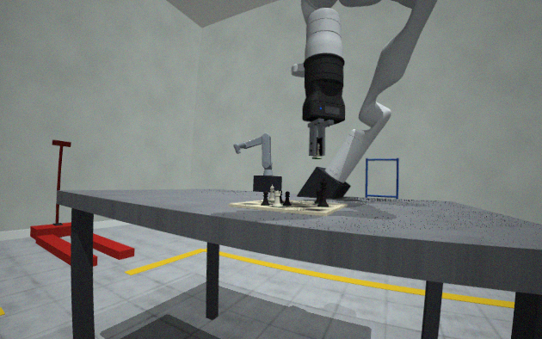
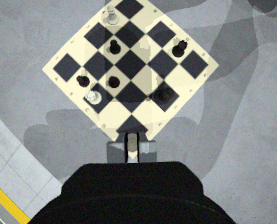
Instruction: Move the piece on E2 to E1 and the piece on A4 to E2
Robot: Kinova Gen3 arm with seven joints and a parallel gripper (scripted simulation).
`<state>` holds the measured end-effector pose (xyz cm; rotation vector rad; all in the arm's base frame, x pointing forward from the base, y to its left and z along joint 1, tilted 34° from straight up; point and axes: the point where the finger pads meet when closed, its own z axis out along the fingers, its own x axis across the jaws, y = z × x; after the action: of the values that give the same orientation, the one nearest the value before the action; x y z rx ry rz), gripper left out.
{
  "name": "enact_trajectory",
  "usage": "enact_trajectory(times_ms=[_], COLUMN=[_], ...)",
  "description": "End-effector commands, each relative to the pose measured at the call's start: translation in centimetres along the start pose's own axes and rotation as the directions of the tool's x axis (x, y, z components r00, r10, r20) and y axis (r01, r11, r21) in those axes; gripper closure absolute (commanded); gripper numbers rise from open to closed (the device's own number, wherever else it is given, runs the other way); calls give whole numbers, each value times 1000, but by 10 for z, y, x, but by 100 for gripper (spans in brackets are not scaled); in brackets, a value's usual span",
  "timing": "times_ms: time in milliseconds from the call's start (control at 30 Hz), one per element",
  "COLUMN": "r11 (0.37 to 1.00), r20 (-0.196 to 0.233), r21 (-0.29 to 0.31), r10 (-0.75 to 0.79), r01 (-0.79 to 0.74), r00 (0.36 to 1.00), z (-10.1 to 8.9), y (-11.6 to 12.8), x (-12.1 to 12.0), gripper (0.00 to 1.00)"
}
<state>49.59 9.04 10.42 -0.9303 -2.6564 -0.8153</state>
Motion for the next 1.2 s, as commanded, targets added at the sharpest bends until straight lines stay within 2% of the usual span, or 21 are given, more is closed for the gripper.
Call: enact_trajectory(times_ms=[0,267,700,767,1000,1167], r11=[1000,1000,1000,1000,1000,1000], r20=[2,0,0,0,0,0], r21=[-1,1,1,1,1,1], r10=[0,-2,-2,-2,-2,-2], r01=[0,2,2,2,2,2], r00=[1000,1000,1000,1000,1000,1000], z=[0,10,66,66,90,95], y=[0,0,-2,-2,-2,-2], x=[-1,-1,-2,-2,-2,-2], gripper=[100,100,100,100,100,100])
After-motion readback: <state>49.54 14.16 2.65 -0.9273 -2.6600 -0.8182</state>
